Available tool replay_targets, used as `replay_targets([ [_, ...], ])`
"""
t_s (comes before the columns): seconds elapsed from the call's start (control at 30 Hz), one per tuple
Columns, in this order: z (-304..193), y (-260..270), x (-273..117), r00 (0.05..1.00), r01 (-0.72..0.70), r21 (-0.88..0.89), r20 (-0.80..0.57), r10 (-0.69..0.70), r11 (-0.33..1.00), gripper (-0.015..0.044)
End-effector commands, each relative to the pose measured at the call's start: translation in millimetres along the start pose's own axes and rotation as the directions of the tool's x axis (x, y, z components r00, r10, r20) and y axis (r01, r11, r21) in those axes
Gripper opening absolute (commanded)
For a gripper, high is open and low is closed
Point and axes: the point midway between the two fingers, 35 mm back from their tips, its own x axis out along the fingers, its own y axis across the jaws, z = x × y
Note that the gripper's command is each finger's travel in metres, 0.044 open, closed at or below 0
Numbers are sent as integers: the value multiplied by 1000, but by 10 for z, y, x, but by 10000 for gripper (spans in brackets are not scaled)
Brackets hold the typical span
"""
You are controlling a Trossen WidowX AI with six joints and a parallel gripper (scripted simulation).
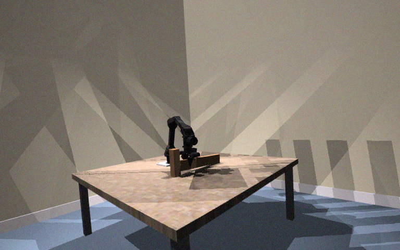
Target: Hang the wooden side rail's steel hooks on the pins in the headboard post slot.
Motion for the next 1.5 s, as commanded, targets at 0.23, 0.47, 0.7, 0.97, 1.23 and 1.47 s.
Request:
replay_targets([
  [0.23,-20,-30,-37,1000,7,-7,-5,-7,1000,0],
  [0.47,-28,-37,-37,1000,7,-7,-5,-7,1000,0],
  [0.7,-36,-37,-37,1000,7,-7,-5,-7,1000,0],
  [0.97,-45,-28,-28,1000,7,-7,-5,-7,1000,0],
  [1.23,-54,-25,-19,1000,7,-7,-5,-7,1000,0],
  [1.47,-62,-17,-11,1000,7,-7,-5,-7,1000,0],
])
